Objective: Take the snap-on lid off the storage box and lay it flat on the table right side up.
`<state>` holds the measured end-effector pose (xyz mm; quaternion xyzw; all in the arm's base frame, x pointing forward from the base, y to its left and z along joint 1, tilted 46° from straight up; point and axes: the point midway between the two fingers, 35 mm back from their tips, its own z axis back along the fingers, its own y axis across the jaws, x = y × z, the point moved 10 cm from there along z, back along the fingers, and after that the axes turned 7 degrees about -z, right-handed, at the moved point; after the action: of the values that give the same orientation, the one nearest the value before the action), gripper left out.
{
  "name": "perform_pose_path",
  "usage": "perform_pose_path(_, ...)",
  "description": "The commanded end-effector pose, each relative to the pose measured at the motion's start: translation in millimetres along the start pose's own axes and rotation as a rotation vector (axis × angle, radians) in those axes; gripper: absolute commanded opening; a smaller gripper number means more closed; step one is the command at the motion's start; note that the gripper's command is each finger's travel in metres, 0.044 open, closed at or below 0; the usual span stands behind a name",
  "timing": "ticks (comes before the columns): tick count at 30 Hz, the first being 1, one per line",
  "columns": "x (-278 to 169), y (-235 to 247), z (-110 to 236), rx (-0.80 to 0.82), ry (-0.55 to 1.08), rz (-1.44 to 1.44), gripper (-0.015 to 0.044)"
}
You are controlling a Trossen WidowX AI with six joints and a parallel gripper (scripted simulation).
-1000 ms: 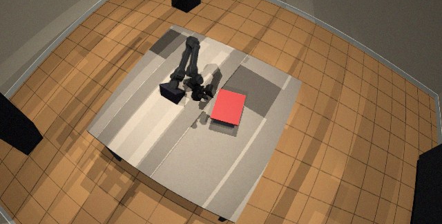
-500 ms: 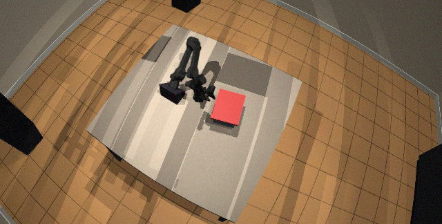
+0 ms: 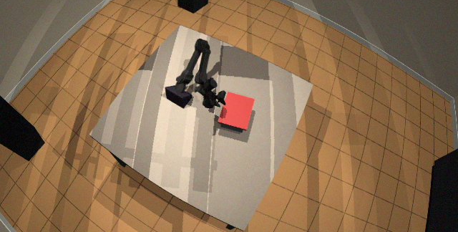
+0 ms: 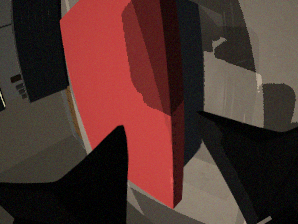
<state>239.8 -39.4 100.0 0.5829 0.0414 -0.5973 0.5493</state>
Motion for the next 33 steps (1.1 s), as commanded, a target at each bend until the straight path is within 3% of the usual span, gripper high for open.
perform_pose_path(1, 1, -4, -7, -0.005, -0.004, -0.017, 0.0235)
perform_pose_path(17, -3, -6, -30, 0.011, 0.010, -0.024, 0.0235)
perform_pose_path(33, -3, -6, -30, 0.011, 0.010, -0.024, 0.0128)
